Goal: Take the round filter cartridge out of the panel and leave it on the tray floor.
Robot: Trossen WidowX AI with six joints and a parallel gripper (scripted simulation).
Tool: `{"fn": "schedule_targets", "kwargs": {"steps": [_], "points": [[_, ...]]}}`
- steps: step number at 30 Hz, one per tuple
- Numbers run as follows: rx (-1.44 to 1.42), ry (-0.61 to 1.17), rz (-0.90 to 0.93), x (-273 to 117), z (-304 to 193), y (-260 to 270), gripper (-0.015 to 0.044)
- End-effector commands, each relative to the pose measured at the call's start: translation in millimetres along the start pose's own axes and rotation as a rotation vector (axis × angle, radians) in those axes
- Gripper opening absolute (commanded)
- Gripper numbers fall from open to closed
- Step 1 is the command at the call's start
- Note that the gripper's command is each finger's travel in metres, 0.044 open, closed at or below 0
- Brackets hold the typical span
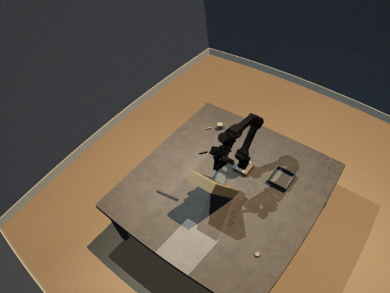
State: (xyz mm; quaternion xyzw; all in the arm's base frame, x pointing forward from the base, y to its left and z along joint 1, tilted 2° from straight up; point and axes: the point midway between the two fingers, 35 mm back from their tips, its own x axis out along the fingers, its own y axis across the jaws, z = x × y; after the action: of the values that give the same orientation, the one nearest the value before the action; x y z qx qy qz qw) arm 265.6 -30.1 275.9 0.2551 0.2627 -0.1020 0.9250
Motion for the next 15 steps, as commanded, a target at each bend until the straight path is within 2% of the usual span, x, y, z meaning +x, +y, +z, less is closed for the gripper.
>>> {"fn": "schedule_targets", "kwargs": {"steps": [1,15], "points": [[-0.003,-0.001,-0.006,7.0,0.7,-0.9,0.0103],[-0.003,-0.003,-0.005,29.4,1.5,-0.7,0.0103]]}}
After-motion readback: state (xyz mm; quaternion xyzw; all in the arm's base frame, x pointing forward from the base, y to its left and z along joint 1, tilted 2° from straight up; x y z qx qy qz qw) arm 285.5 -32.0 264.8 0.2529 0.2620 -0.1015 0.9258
